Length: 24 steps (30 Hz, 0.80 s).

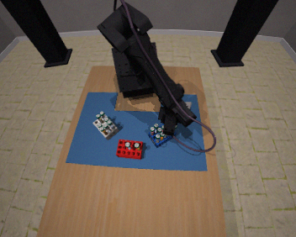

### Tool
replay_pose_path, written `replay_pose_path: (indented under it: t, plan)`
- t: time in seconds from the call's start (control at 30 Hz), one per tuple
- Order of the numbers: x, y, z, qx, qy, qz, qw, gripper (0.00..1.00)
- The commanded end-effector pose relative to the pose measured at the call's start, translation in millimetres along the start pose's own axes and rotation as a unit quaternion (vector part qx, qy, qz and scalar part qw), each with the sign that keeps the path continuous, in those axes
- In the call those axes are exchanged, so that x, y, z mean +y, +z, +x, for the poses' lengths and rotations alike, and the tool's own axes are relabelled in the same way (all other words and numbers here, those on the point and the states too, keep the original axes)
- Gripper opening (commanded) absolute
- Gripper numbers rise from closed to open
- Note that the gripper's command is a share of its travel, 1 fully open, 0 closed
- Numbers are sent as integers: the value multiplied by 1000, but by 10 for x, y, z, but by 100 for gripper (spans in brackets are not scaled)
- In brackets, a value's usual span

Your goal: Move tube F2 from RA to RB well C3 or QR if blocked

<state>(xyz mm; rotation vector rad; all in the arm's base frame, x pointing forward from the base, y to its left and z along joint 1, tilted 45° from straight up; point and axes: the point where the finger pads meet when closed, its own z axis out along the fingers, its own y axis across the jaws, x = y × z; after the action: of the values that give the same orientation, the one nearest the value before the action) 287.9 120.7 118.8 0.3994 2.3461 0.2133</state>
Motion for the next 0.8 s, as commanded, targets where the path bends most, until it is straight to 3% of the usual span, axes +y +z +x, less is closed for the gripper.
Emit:
replay_pose_path:
  t: [0.0, 0.03, 0.77]
  plan:
    - [47, -48, -110, -17, 9, -14, 1000, 30]
    - [45, -48, -112, -17, 9, -14, 1000, 0]
    - [52, -52, -116, -18, 10, -15, 1000, 0]
